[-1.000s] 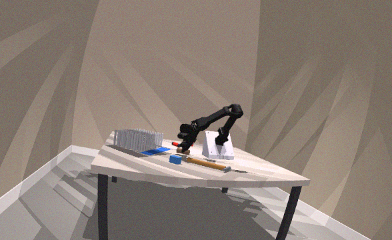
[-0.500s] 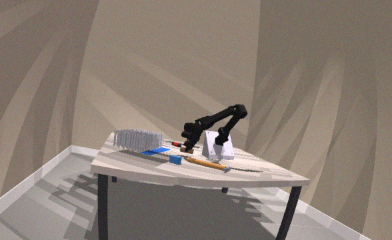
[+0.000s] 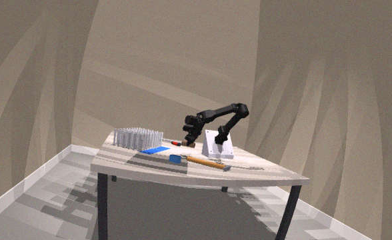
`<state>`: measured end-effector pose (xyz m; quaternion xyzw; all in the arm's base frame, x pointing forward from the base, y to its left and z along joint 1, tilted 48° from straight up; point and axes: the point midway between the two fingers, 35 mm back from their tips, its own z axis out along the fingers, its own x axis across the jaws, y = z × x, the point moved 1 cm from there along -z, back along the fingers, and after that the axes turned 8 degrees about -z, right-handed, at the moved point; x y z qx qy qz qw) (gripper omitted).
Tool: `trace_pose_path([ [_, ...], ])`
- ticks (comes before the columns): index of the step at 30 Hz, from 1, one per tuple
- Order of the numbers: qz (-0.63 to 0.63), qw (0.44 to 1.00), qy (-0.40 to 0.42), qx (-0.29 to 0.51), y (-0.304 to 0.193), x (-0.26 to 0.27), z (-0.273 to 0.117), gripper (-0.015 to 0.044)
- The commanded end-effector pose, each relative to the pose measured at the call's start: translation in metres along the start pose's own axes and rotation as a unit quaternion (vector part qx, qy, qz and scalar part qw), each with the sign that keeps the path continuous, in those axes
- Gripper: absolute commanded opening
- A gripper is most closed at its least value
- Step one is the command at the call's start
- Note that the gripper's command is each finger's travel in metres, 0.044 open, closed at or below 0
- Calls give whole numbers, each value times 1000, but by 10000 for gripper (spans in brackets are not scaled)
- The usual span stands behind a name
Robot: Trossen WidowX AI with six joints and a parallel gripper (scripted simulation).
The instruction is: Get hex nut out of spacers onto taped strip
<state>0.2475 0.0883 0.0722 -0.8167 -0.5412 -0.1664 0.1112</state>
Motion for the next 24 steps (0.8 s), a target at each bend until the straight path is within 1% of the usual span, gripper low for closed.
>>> trace_pose_path([
  [1,-3,1000,2,-4,12,-4,-21,0],
  [15,-4,1000,5,-5,34,-29,-84,0],
  [16,-1,1000,1,-3,31,-24,-68,0],
  [24,-3,1000,-10,-9,55,-49,-70,0],
])
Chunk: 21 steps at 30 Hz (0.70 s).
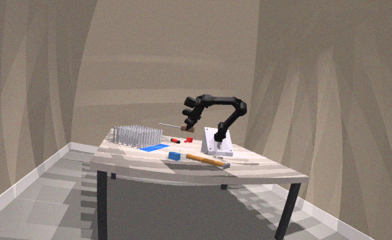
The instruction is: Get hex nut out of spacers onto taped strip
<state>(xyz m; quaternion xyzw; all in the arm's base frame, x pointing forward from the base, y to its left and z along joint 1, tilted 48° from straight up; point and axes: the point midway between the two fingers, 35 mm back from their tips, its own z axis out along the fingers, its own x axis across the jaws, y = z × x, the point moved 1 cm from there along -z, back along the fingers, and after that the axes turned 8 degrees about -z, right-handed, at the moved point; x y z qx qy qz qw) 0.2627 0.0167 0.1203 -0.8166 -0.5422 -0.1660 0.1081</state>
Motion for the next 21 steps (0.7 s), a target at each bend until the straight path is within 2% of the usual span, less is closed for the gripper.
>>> trace_pose_path([
  [1,-2,1000,-9,-8,17,-17,-2,0],
  [21,-58,998,-30,9,70,-125,-8,0],
])
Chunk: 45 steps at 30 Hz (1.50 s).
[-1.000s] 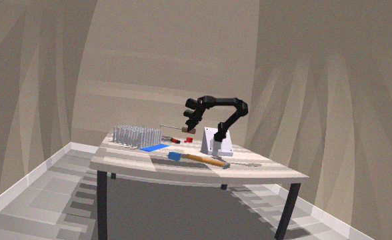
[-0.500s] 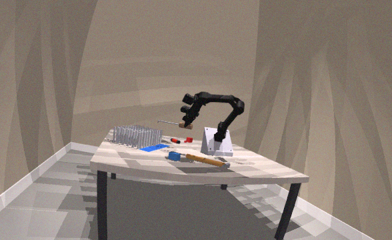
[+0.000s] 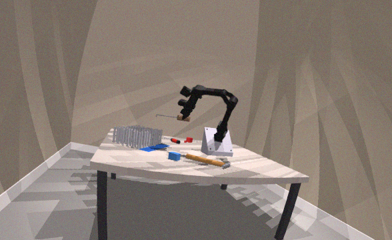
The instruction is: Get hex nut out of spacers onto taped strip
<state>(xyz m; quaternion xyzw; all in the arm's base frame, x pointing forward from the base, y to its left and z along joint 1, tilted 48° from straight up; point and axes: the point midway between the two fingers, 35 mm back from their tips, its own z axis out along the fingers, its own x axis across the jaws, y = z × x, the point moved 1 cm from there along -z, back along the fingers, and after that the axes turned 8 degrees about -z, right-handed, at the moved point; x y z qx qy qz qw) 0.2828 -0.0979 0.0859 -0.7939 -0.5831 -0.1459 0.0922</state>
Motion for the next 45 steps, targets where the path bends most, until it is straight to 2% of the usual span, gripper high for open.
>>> trace_pose_path([
  [1,-14,1000,-4,3,6,-29,-1,0],
  [22,-70,997,13,8,-5,-162,4,0],
  [45,-147,987,67,-6,-89,-296,31,0],
])
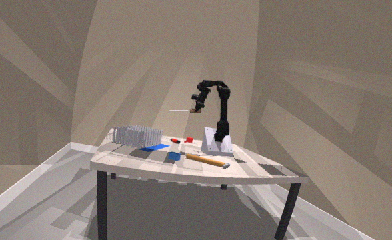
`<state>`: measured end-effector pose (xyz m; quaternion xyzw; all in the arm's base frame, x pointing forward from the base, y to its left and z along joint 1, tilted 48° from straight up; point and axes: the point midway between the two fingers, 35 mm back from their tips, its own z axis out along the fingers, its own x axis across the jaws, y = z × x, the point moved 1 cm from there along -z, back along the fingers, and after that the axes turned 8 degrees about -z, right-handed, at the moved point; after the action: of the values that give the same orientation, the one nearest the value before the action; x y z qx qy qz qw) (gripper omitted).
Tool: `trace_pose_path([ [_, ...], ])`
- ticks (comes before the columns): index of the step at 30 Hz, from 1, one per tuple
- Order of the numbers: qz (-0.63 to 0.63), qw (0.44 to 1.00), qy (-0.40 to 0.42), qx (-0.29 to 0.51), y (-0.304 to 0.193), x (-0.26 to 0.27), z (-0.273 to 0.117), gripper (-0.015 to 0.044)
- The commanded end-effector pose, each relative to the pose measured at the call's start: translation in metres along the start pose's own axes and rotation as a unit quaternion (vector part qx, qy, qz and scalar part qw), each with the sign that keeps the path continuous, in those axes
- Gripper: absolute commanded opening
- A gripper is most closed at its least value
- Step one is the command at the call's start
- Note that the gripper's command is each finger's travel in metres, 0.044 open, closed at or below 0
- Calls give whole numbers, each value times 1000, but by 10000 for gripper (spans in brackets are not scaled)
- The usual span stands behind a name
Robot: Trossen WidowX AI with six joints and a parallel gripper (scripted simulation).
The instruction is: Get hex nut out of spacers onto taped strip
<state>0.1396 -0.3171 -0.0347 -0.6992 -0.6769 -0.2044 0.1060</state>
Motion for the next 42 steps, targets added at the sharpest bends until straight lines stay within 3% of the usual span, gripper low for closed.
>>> trace_pose_path([
  [1,-18,1000,9,-8,-27,-18,4,0],
  [31,-143,980,57,-125,-221,-58,79,0],
  [42,-150,978,56,-133,-231,-56,87,0],
])
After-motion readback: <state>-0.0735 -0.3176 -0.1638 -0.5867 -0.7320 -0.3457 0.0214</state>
